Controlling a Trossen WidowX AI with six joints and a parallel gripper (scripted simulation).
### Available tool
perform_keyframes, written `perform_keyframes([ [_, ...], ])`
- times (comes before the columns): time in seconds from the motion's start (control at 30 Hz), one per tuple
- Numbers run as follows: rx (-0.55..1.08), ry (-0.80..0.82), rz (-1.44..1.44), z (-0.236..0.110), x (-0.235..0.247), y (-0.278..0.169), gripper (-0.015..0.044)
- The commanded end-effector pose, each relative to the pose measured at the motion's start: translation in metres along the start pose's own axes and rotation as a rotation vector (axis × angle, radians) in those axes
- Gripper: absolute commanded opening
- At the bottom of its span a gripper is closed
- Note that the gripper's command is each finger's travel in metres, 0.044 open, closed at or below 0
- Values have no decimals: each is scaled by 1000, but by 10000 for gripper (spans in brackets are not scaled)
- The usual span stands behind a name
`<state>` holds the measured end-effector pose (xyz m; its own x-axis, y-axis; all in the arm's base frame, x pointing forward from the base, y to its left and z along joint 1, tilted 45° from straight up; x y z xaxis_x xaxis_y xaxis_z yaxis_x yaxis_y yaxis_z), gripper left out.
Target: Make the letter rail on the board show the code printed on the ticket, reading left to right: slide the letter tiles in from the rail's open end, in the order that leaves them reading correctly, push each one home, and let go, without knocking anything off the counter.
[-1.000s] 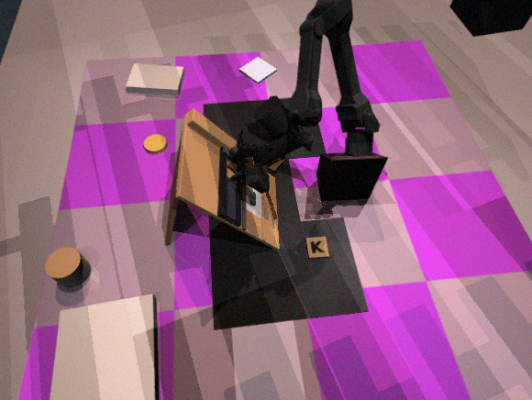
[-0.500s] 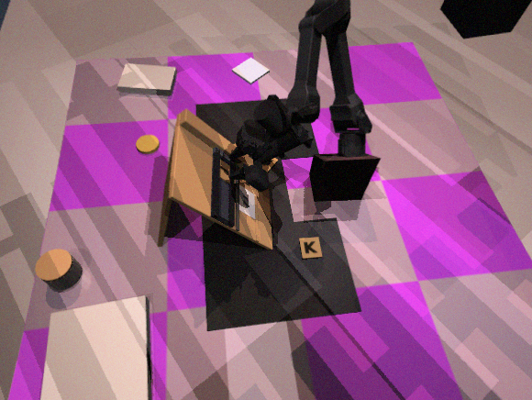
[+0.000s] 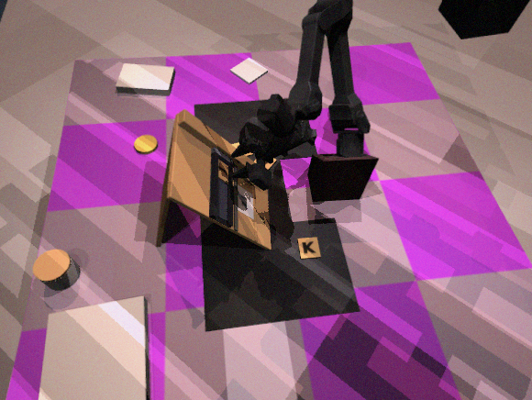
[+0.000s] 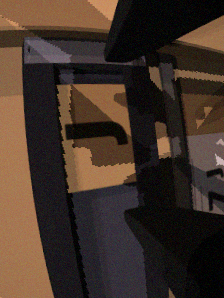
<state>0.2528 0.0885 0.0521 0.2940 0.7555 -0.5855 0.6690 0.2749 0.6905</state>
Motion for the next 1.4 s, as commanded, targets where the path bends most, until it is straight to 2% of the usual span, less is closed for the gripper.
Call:
perform_keyframes([
  [0.0, -1, -3, 5, -3, 0, 0, 295],
  [0.3, -1, -3, 5, -10, -1, 2, 295],
  [0.67, 1, 0, 0, -8, -1, 1, 6],
  [1.03, 24, 12, -9, -6, 3, 4, 0],
  [1.37, 349, 43, -48, 16, 36, 43, 0],
])
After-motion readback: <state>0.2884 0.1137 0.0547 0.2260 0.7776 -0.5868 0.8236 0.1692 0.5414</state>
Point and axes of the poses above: the point midway between the two fingers, 35 mm back from their tips, its own z axis out along the fingers, its own x axis across the jaws, y = z × x, the point moved 9 cm from there along -z, back along the fingers, and after that the axes turned 10 degrees about z, right-handed, at the moved point
